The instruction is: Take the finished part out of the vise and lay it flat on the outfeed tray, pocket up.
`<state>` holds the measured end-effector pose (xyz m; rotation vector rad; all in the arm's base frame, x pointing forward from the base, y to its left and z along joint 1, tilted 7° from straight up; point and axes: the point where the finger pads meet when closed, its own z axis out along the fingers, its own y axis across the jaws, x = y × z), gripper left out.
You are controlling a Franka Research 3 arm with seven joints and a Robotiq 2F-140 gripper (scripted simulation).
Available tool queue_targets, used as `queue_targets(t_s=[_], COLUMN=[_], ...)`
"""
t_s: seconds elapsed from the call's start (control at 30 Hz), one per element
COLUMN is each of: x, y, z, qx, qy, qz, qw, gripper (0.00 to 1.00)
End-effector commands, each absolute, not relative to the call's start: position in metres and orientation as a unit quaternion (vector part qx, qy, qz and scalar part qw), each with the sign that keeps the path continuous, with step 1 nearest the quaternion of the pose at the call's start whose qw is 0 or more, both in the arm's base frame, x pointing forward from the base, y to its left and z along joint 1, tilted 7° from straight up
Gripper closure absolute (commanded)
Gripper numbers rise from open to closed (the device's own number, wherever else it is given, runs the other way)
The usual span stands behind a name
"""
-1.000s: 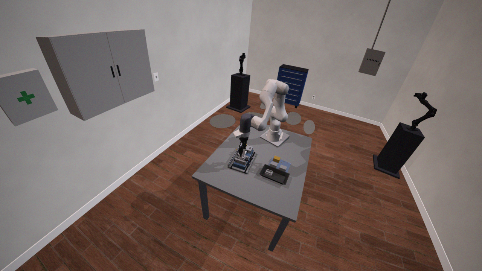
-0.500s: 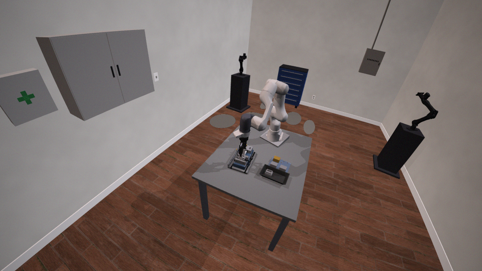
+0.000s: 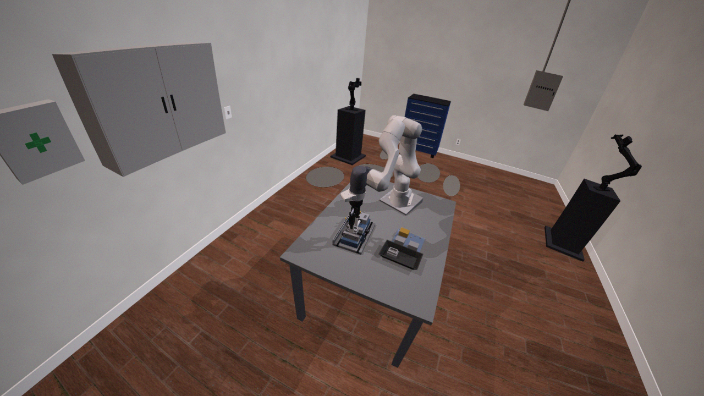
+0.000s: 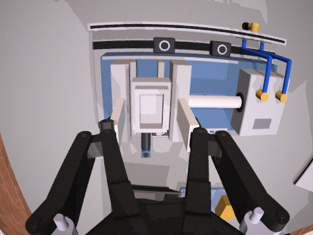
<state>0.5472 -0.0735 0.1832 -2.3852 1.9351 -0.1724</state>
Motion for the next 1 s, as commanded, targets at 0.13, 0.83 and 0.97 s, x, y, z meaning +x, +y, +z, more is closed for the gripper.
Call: queue_targets(t_s=[0.13, 0.83, 0.97], x=[0.5476, 0.5476, 0.5476], y=[-0.0721, -0.0721, -0.0721], z=[0.1822, 0.1822, 0.1822], qx=[-0.775, -0.775, -0.775], qy=[0.628, 0.628, 0.628], qz=[-0.057, -0.057, -0.057], qw=[0.032, 0.032, 0.032], gripper=[1.00, 1.00, 1.00])
